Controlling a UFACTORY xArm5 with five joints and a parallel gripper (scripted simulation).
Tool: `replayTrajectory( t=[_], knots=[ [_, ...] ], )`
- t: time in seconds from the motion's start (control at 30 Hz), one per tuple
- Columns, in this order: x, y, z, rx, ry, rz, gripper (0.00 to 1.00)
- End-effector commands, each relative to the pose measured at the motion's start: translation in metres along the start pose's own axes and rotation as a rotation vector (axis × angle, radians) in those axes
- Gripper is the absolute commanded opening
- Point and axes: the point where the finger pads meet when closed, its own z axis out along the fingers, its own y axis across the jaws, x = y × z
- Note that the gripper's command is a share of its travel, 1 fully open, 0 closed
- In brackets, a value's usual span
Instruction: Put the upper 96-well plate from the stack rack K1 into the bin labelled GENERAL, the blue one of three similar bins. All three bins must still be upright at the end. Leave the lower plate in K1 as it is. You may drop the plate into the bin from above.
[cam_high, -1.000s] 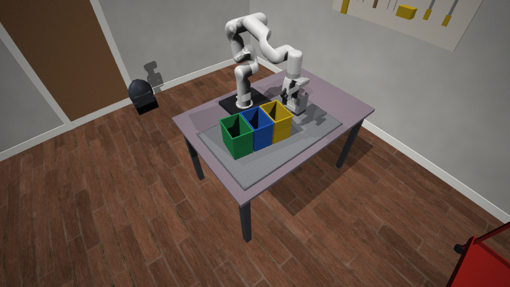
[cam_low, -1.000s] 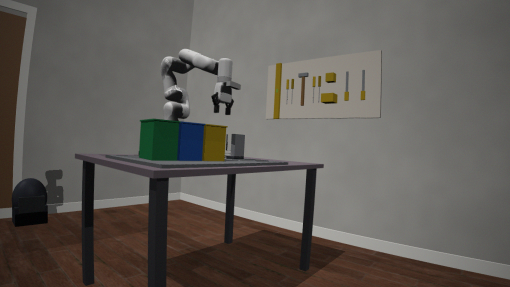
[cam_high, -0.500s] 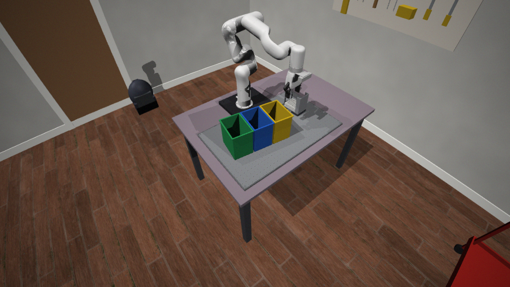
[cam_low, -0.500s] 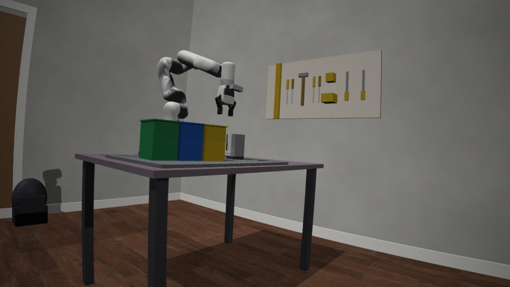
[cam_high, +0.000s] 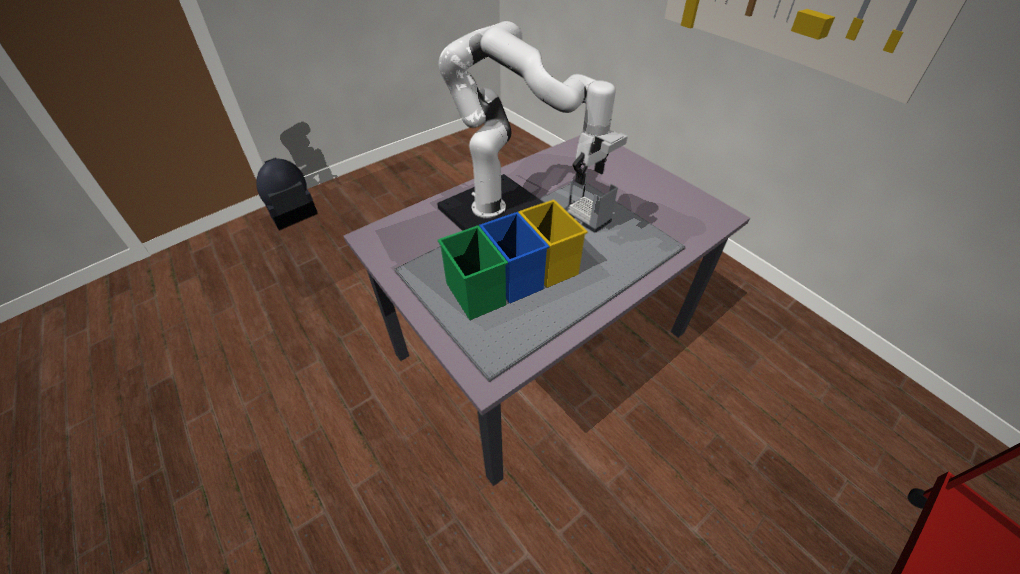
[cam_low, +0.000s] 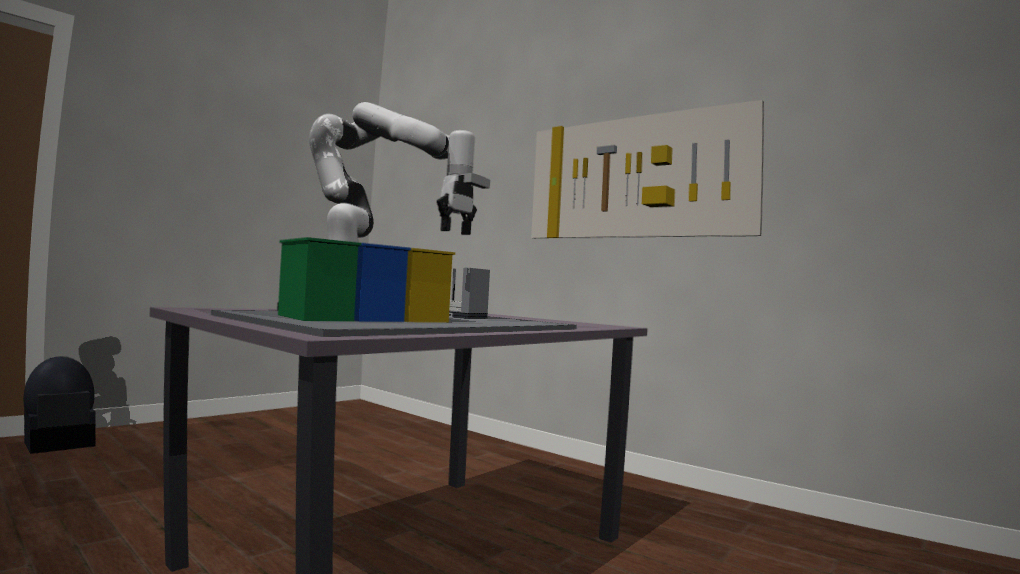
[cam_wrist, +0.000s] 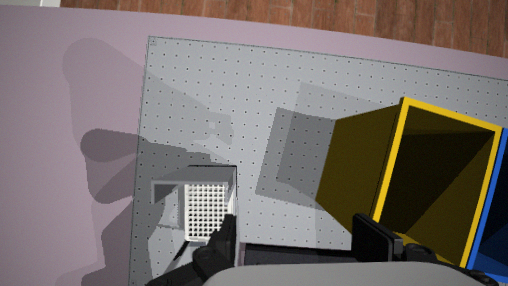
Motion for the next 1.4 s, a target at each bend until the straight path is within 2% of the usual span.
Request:
replayTrajectory(
  t=[0.0,0.5,0.57,0.7,1.37],
  knots=[
    [-0.008,-0.021,-0.002,0.002,0.004,0.002,1.0],
    [-0.042,-0.088,-0.002,0.003,0.004,0.002,1.0],
    [-0.042,-0.088,-0.002,0.003,0.004,0.002,1.0],
    [-0.05,-0.106,-0.002,0.003,0.004,0.002,1.0],
    [-0.051,-0.107,-0.002,0.003,0.004,0.002,1.0]
  ],
)
